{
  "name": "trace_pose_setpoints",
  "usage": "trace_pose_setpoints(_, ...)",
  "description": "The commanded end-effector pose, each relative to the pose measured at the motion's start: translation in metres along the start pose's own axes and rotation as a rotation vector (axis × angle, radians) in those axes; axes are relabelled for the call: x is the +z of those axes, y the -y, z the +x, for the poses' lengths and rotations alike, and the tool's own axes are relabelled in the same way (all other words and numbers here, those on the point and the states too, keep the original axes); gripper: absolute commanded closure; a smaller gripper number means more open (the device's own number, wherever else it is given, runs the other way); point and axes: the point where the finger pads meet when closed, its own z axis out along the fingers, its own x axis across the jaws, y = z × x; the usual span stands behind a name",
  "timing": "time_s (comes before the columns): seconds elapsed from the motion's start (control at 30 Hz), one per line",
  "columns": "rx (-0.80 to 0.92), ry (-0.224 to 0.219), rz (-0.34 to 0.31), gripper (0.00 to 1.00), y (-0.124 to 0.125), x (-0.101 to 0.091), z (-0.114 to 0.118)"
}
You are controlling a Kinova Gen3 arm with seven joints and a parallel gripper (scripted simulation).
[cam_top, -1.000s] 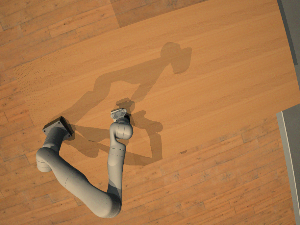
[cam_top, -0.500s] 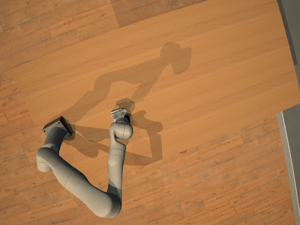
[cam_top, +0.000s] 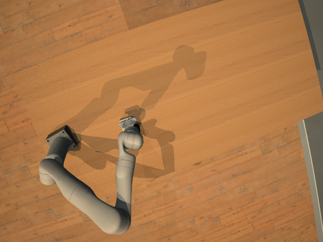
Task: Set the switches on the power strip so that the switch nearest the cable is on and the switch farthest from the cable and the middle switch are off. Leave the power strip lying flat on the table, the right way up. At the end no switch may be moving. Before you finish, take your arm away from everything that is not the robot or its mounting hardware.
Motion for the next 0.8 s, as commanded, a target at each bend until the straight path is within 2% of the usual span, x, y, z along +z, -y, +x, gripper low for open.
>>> trace_pose_setpoints(0.0,0.000,0.001,0.001,1.00,0.0003,0.0007,-0.0002)
trace_pose_setpoints(0.77,0.000,0.001,0.001,1.00,0.0003,-0.0028,-0.0002)
